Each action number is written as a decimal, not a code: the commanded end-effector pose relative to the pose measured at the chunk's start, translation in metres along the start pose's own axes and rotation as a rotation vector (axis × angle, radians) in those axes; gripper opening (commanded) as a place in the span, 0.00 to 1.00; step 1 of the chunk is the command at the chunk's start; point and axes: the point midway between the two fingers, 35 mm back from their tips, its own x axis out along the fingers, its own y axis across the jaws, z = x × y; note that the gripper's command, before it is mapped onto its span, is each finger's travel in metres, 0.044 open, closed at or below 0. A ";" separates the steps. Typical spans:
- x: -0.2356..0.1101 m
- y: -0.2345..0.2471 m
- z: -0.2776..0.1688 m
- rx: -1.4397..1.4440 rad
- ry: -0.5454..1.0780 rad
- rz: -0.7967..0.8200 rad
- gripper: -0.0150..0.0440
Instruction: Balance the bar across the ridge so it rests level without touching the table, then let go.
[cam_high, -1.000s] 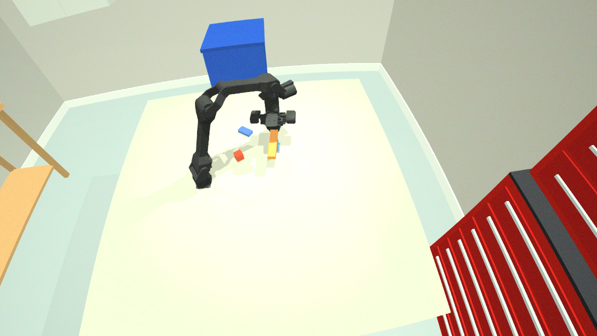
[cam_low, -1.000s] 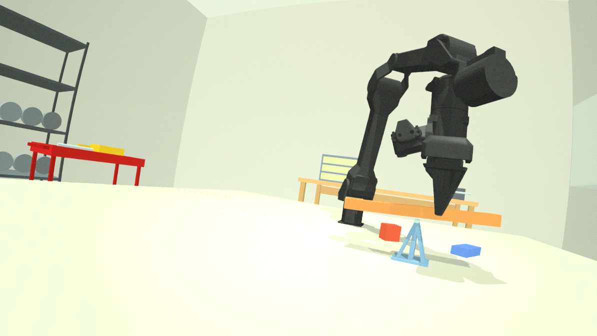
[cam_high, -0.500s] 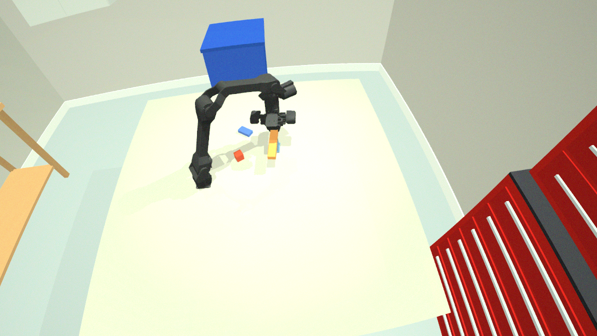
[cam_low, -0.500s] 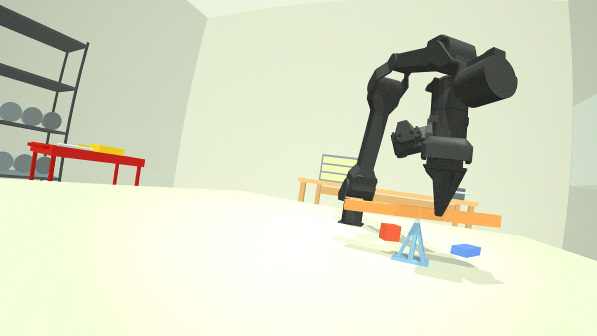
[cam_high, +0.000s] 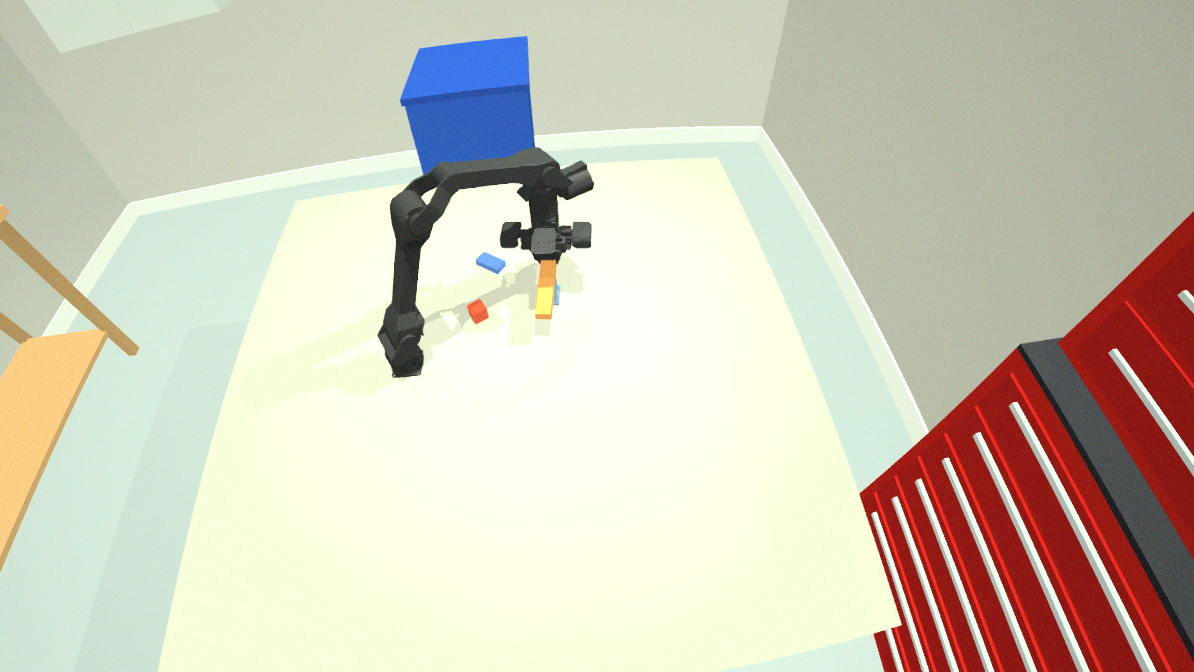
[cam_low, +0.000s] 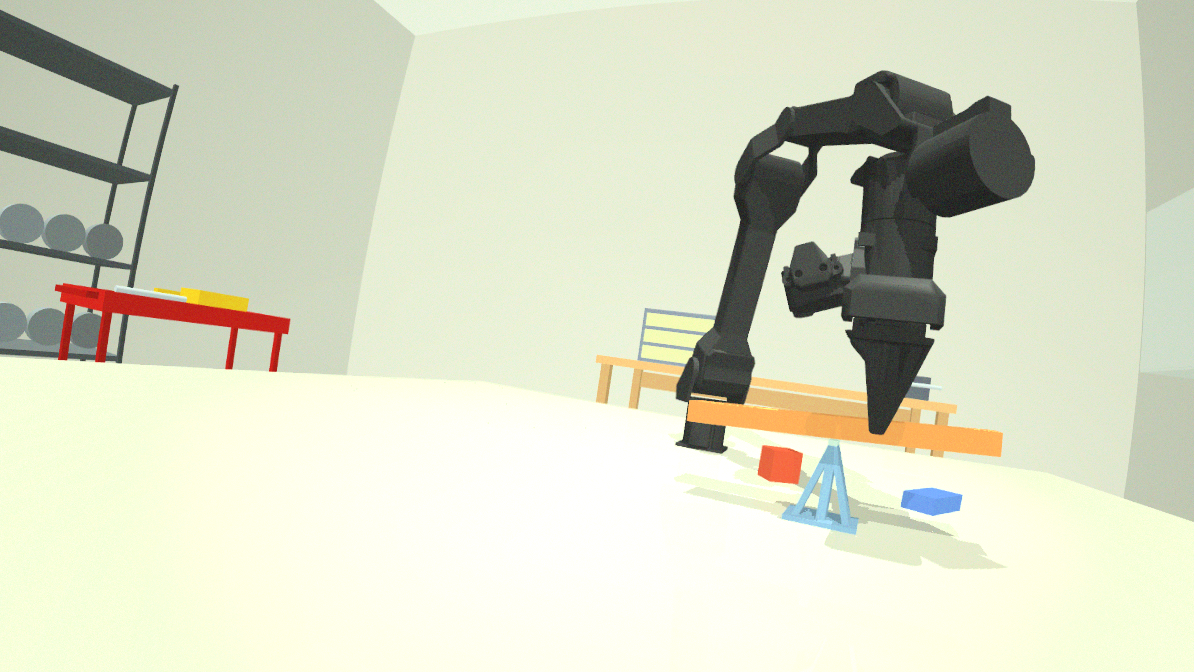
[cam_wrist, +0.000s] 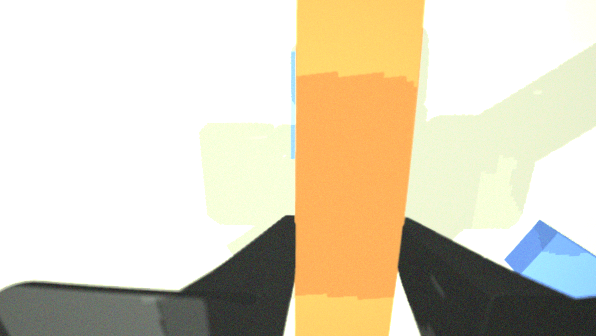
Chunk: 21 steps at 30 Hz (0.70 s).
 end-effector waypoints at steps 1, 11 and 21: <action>0.000 0.001 0.000 0.001 -0.002 0.004 0.25; 0.001 0.001 0.000 0.001 -0.002 0.004 0.25; 0.002 0.001 0.000 0.001 -0.002 0.004 0.25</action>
